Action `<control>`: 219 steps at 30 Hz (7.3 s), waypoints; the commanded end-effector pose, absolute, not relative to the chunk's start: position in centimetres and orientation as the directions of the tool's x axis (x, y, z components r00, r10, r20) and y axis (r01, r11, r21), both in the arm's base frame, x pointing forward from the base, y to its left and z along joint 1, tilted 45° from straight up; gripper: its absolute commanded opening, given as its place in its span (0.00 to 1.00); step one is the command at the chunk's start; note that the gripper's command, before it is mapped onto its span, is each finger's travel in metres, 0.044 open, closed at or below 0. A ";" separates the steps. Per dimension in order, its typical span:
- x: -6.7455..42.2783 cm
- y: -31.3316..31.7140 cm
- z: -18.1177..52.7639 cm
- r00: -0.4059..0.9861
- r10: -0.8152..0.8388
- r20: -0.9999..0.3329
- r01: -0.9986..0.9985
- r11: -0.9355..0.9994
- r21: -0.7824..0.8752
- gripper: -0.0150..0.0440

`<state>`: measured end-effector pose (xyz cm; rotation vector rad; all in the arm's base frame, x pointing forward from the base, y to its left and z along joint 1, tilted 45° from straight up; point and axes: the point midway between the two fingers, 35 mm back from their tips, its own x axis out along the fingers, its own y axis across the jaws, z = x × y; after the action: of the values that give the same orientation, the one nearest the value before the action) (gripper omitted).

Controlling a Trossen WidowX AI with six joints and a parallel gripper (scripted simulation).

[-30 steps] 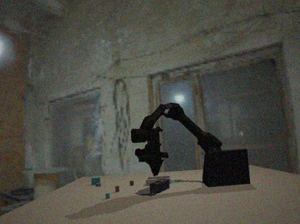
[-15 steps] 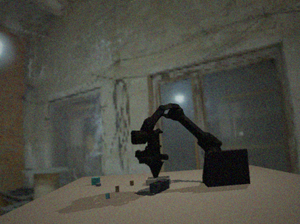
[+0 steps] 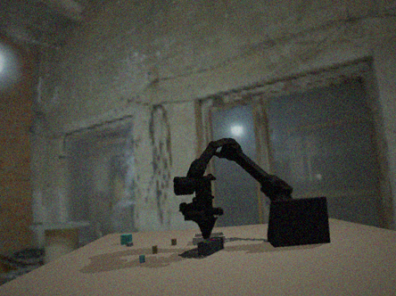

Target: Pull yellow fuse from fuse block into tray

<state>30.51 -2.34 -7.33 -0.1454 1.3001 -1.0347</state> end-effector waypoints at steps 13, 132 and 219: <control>30.2 -2.9 -7.8 -0.088 -0.695 -0.713 0.538 0.569 -0.622 0.37; 30.7 0.6 -4.3 -0.088 -0.693 -0.715 0.538 0.571 -0.620 0.25; 27.8 -15.5 11.8 -0.091 -0.702 -0.706 0.536 0.563 -0.629 0.81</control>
<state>27.20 -17.25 10.06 -0.1593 1.3164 -1.0502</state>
